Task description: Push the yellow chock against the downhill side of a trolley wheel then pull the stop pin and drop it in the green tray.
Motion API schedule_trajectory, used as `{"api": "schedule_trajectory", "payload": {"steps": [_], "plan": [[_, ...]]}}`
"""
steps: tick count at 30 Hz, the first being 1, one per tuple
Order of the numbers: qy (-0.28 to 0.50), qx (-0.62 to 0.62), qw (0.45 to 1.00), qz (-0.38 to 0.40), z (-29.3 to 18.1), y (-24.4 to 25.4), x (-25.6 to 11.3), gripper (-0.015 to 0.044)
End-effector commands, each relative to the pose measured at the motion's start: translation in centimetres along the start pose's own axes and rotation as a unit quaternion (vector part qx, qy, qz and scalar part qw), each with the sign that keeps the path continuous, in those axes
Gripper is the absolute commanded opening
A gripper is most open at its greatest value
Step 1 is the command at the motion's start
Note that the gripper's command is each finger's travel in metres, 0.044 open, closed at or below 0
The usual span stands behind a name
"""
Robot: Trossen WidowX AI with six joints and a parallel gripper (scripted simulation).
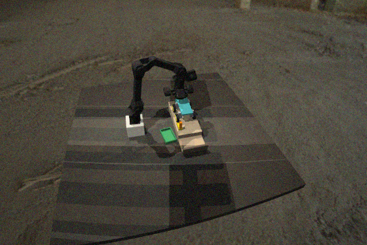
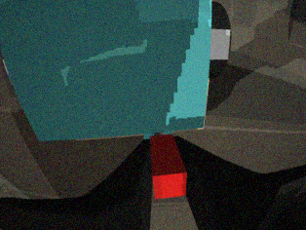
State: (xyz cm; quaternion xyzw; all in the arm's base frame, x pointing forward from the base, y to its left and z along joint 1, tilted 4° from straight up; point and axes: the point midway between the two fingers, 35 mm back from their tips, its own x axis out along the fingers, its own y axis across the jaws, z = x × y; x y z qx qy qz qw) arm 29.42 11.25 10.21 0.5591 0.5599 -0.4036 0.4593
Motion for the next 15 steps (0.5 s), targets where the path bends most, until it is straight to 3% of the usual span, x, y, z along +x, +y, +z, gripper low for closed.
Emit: {"api": "schedule_trajectory", "payload": {"steps": [1, 15], "plan": [[0.002, -0.001, 1.000, 0.001, -0.1, 0.0, -0.4, 0.0000], [0.002, -0.001, 1.000, 0.001, -0.2, 0.0, -1.7, 0.0000]]}}
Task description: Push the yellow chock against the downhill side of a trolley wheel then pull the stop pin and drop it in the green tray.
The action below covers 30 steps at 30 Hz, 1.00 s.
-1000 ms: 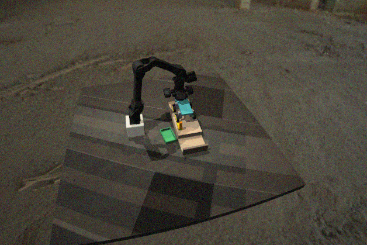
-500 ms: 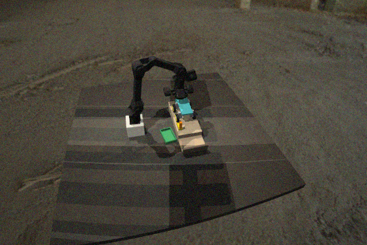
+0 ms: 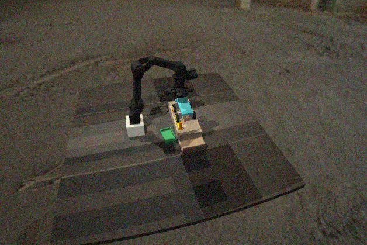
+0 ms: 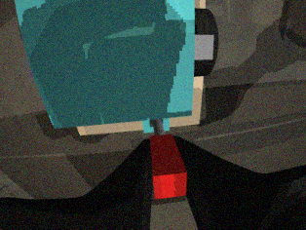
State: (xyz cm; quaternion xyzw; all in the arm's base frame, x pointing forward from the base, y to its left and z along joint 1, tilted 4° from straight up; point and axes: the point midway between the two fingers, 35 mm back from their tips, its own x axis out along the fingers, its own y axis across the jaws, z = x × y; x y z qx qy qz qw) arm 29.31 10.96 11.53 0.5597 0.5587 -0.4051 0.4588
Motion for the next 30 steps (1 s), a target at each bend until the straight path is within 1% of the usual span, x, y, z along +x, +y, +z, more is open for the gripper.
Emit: {"api": "schedule_trajectory", "payload": {"steps": [1, 17, 30], "plan": [[0.003, -0.002, 1.000, 0.001, -0.2, 0.0, -0.4, 0.0000], [0.003, -0.002, 1.000, 0.001, -0.7, 0.1, -1.8, 0.0000], [0.004, -0.002, 1.000, 0.001, -3.5, 0.1, -1.5, 0.0000]]}}
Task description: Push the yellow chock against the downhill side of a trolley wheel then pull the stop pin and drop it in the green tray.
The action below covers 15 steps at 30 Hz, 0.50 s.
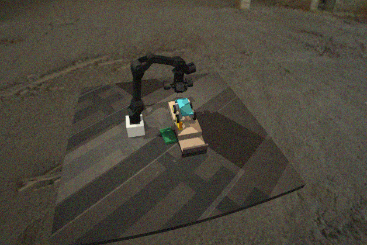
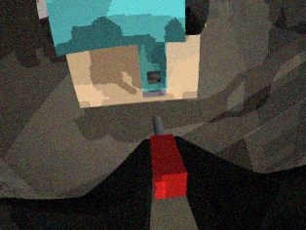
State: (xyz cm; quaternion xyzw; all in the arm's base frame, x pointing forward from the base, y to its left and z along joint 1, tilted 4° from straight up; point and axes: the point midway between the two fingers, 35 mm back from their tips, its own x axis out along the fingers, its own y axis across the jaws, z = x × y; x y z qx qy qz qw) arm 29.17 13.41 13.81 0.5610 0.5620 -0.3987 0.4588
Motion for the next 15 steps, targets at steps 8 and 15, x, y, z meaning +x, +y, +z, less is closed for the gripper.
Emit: {"api": "schedule_trajectory", "payload": {"steps": [8, 15], "plan": [[-0.001, 0.002, 1.000, -0.002, -0.7, -1.2, 0.1, 0.0000], [-0.001, 0.002, 1.000, -0.002, -0.7, -3.6, 0.3, 0.0000]]}}
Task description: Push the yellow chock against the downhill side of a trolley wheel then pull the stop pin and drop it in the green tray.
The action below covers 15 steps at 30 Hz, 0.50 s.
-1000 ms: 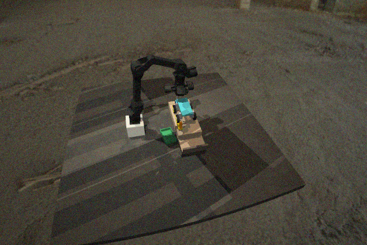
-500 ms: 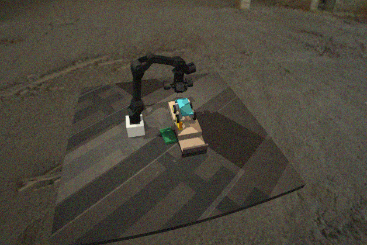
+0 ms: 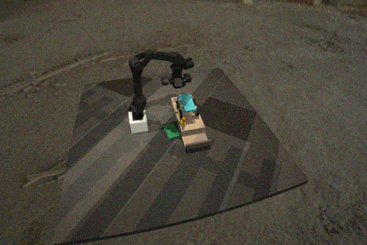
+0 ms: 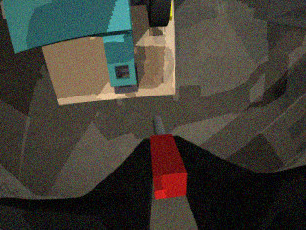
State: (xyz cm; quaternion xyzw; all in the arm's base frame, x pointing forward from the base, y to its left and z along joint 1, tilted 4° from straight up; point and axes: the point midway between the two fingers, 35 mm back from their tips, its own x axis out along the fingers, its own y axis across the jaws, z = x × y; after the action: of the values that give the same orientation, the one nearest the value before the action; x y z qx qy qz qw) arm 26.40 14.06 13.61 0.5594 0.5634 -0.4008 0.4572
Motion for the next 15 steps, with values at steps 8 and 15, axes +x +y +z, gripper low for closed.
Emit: {"api": "schedule_trajectory", "payload": {"steps": [8, 15], "plan": [[-0.001, 0.002, 1.000, 0.000, 0.0, -4.0, 0.2, 0.0000], [-0.001, 0.002, 1.000, -0.001, 0.1, -5.8, 0.2, 0.0000]]}}
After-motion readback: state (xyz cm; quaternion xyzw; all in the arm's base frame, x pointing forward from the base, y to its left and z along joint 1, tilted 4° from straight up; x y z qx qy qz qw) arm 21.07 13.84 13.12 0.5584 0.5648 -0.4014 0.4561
